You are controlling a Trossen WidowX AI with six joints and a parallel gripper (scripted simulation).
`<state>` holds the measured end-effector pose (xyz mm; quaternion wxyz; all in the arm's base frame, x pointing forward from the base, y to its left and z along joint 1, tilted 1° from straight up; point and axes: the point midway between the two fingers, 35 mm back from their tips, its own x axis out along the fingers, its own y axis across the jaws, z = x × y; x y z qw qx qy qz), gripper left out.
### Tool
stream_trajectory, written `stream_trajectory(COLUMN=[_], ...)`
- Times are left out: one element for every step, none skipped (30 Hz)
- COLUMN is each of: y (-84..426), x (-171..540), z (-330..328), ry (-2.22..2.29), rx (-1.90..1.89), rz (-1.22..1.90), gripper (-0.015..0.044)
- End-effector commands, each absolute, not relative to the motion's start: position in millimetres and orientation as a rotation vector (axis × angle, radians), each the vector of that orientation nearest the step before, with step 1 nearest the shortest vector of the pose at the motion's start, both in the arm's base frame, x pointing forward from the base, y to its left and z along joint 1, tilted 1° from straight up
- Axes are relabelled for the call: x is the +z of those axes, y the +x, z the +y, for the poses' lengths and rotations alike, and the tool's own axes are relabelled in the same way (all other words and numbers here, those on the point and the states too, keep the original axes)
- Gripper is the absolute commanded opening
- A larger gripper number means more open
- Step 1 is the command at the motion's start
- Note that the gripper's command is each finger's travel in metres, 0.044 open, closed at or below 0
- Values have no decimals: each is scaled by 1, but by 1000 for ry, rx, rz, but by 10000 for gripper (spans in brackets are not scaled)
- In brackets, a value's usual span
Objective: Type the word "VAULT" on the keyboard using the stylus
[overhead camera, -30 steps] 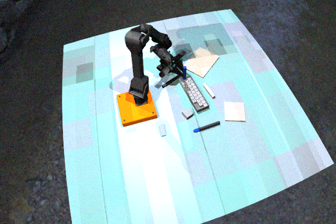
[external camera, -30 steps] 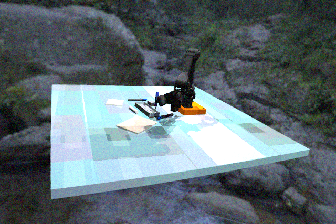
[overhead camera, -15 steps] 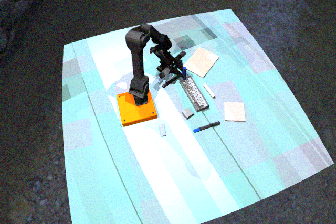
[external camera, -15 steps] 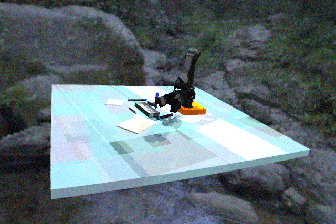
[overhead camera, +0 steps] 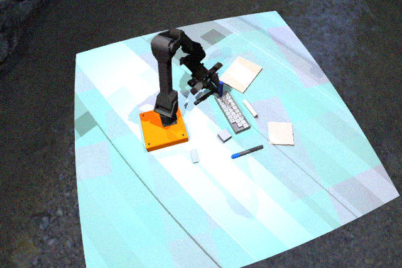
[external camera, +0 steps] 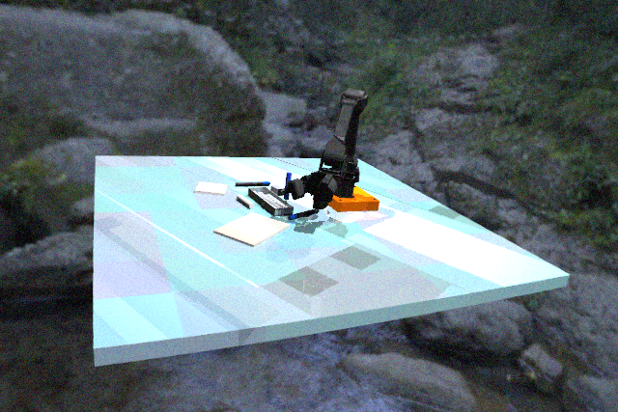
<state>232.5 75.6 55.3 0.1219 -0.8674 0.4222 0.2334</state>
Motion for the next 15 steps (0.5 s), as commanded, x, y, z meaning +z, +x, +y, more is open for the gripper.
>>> stream_trajectory(y=[232, 232, 232, 232, 232, 232, 232, 232, 232, 232, 232, 232, 232, 232, 232], x=[53, 52, 52, 52, 51, 51, 50, 50, 50, 49, 49, 48, 49, 50, 50], z=[75, 75, 75, 75, 75, 75, 75, 75, 75, 75, 75, 75, 75, 75, 75], ry=[-2540, -2540, -2540, -2540, -2540, -2540, -2540, -2540, -2540, -2540, -2540, -2540, -2540, -2540, -2540], rx=[678, 678, 678, 678, 678, 678, 678, 678, 678, 678, 678, 678, 678, 678, 678], rz=[1234, 1234, 1234, 1234, 1234, 1234, 1234, 1234, 1234, 1234, 1234, 1234, 1234, 1234, 1234], gripper=[81, 81, 81, 81, 81, 81, 81, 81, 81, 81, 81, 81, 81, 81, 81])
